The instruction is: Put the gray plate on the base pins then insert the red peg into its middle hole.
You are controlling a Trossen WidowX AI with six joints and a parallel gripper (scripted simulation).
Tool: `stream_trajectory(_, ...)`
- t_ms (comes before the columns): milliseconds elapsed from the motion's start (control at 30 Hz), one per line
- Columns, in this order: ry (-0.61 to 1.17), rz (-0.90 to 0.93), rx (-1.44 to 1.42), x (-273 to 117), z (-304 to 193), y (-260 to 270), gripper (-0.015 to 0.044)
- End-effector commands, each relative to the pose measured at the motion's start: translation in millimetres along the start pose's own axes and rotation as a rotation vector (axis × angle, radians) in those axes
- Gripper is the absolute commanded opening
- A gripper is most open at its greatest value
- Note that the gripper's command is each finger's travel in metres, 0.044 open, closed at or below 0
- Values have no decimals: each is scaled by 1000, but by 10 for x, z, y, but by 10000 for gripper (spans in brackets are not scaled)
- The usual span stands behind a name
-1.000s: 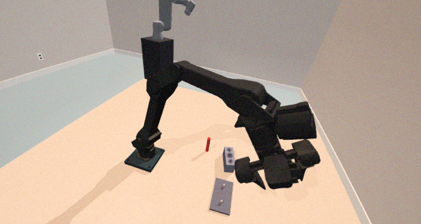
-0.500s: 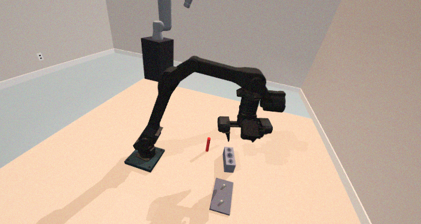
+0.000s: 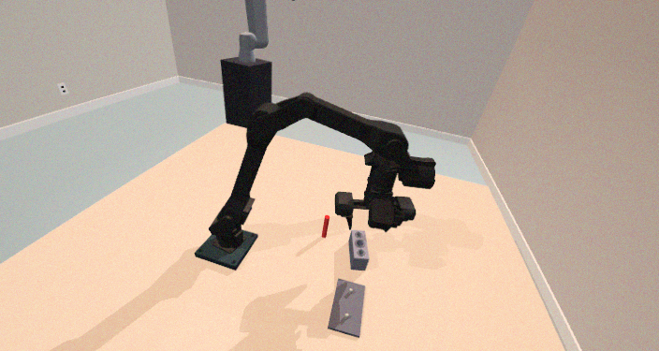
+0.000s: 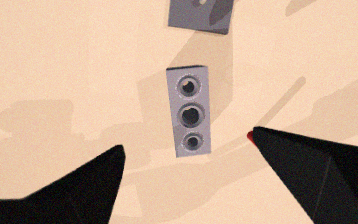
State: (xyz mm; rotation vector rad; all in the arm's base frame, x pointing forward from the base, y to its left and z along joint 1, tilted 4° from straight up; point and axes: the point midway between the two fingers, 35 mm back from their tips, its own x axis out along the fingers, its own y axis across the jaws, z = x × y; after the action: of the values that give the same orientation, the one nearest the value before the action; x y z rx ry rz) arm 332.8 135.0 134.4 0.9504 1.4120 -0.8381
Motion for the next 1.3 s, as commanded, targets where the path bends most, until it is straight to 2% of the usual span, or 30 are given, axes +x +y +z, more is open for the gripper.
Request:
stream_trajectory(0, -2, -20, 6, 271, -1, -56, 440)
stream_trajectory(1267, -1, -21, 6, 823, -30, -75, 440)
